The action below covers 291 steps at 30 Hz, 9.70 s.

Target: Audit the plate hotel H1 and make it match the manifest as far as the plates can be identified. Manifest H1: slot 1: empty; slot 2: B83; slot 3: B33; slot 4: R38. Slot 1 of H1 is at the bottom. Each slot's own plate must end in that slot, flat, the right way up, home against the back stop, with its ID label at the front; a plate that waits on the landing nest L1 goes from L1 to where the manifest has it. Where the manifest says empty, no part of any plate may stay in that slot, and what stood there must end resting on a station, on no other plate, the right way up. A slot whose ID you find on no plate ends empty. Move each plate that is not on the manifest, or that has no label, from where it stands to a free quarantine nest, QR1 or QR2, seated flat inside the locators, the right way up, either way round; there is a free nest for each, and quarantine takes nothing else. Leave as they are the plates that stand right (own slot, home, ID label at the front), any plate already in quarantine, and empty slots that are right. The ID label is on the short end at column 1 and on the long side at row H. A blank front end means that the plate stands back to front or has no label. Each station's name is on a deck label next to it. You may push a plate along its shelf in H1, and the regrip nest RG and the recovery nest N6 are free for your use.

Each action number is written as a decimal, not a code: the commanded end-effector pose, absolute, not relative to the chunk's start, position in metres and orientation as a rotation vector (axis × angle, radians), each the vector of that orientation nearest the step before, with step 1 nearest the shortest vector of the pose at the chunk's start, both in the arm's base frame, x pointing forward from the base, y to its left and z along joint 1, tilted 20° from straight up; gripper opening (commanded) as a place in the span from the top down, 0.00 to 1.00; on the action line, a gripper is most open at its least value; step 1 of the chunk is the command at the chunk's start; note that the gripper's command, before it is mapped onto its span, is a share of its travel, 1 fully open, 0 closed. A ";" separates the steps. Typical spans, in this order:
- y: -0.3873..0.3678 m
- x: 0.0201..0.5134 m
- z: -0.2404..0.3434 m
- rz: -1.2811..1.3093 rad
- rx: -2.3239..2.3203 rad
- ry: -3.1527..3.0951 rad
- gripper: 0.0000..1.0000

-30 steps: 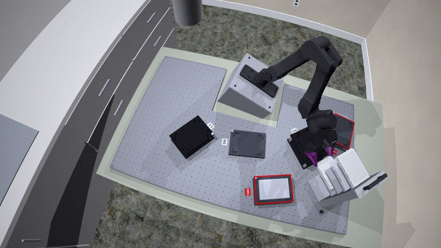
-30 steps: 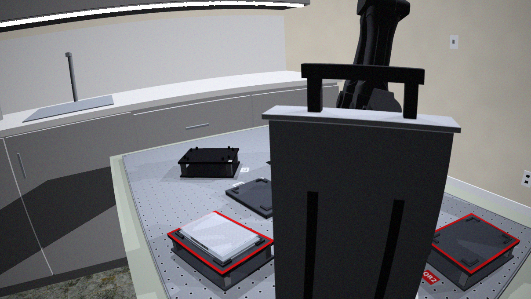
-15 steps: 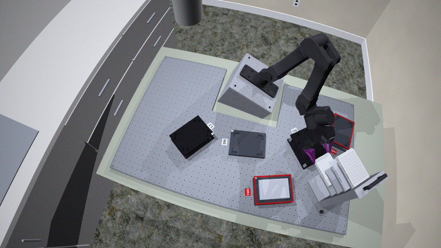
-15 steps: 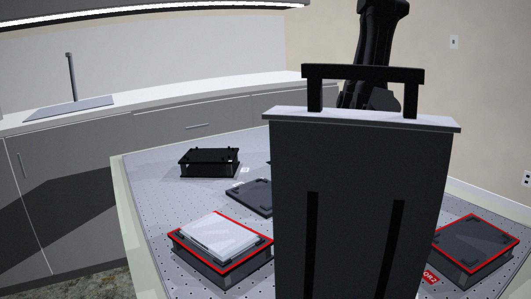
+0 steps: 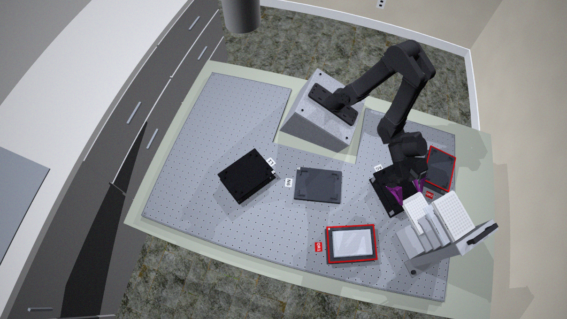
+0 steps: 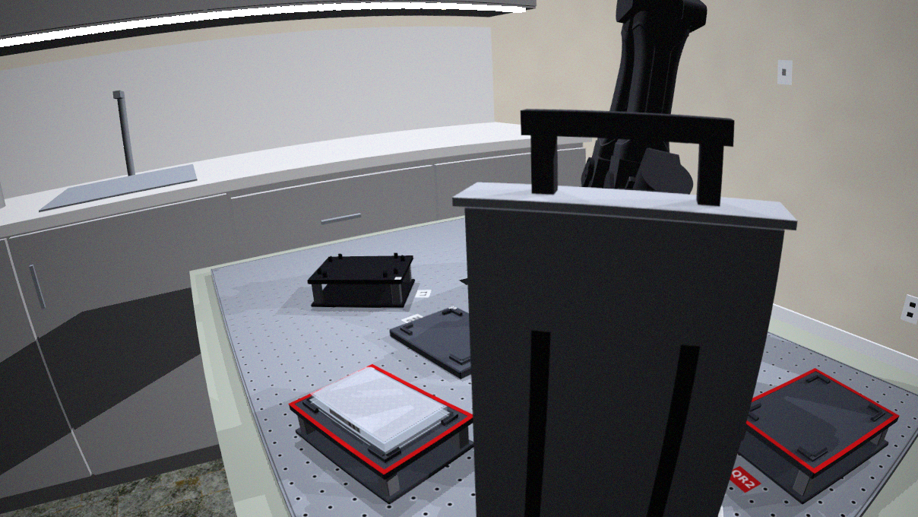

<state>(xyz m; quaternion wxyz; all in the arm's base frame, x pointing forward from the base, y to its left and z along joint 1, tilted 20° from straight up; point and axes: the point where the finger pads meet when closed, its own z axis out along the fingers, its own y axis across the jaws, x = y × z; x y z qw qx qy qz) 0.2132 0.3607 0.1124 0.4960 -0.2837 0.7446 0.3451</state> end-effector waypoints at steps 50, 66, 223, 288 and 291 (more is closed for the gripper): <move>0.314 0.172 0.109 0.858 -0.661 1.771 0.14; 0.313 0.172 0.119 0.871 -0.635 1.744 0.14; 0.271 0.154 0.160 0.855 -0.652 1.755 0.14; 0.274 0.162 0.175 0.850 -0.659 1.763 0.14; 0.276 0.164 0.176 0.850 -0.659 1.763 0.14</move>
